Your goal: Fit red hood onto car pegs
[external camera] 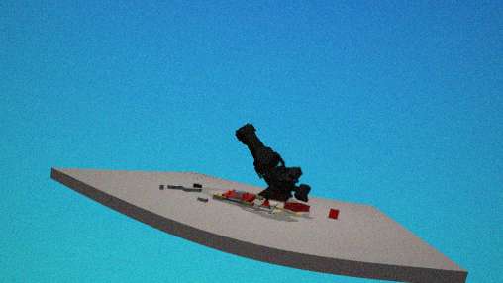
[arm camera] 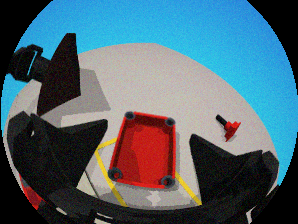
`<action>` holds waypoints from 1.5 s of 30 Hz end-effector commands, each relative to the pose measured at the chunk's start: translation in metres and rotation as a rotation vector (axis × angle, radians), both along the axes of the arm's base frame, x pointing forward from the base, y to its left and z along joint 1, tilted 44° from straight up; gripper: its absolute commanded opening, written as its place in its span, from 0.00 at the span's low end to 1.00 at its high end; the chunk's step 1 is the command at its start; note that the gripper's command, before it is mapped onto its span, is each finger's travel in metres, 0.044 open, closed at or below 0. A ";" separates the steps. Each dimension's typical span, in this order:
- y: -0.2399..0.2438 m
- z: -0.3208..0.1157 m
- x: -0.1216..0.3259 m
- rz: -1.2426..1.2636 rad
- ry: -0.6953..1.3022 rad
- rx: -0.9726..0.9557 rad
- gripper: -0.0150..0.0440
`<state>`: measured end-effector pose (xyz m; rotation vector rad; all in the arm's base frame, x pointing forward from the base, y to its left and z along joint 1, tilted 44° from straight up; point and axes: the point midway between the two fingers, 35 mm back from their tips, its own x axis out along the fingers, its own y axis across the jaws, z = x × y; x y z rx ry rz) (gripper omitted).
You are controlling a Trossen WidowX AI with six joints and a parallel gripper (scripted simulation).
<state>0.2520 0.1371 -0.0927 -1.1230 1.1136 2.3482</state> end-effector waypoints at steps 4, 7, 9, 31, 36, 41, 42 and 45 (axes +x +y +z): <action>-0.003 -0.003 0.000 0.007 -0.001 0.001 1.00; -0.005 -0.004 0.001 0.007 -0.002 0.002 1.00; -0.005 -0.005 0.001 0.007 -0.003 0.002 1.00; -0.013 -0.012 0.003 0.007 -0.004 0.002 1.00; -0.014 -0.014 0.003 0.007 -0.004 0.002 1.00; -0.016 -0.016 0.003 0.007 -0.004 0.002 1.00; -0.017 -0.016 0.003 0.007 -0.004 0.002 1.00; -0.018 -0.017 0.003 0.007 -0.004 0.002 1.00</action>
